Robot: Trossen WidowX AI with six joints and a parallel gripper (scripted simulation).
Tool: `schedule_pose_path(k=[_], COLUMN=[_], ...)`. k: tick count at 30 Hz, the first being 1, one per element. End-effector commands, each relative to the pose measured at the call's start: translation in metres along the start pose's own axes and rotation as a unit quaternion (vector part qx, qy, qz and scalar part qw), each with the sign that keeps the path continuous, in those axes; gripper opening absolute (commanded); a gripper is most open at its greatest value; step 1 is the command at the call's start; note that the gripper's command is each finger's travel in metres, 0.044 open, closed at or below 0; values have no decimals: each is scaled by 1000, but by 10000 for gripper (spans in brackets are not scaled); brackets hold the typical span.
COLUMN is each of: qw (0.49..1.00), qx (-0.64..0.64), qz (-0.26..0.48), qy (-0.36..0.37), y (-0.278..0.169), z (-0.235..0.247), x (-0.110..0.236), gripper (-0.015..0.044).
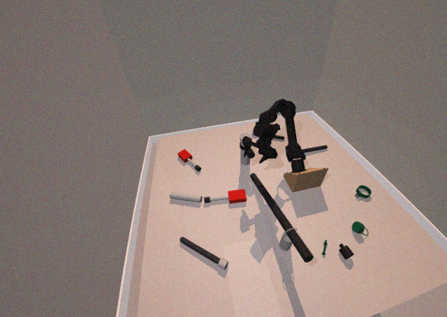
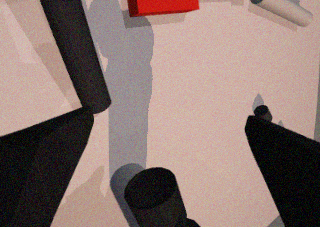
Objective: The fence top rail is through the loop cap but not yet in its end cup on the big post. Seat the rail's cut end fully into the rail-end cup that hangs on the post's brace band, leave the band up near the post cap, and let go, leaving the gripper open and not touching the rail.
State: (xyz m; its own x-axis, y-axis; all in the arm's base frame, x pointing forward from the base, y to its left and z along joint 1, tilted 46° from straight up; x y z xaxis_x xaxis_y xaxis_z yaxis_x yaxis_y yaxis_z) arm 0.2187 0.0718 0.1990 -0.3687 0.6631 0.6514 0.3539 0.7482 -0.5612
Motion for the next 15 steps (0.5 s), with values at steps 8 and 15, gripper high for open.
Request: schedule_pose_path(k=[8, 15], qw=[924, 836], qx=[-383, -548], qz=[-14, -10], qy=[12, 9], y=[65, 94], z=[-1, 10], x=[48, 72], gripper=[440, 440])
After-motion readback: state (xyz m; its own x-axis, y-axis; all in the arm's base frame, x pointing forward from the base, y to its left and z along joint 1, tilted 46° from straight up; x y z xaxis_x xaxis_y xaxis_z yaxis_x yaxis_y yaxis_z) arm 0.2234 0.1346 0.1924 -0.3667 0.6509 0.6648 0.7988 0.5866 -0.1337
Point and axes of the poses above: the point midway between the two fingers, 35 mm back from their tips, its own x axis back along the fingers, its own z axis across the jaws, y = z × x, the point moved 10 cm from there along x, back along the fingers, and after that the axes turned 1 degree about x, right-handed, at the moved point
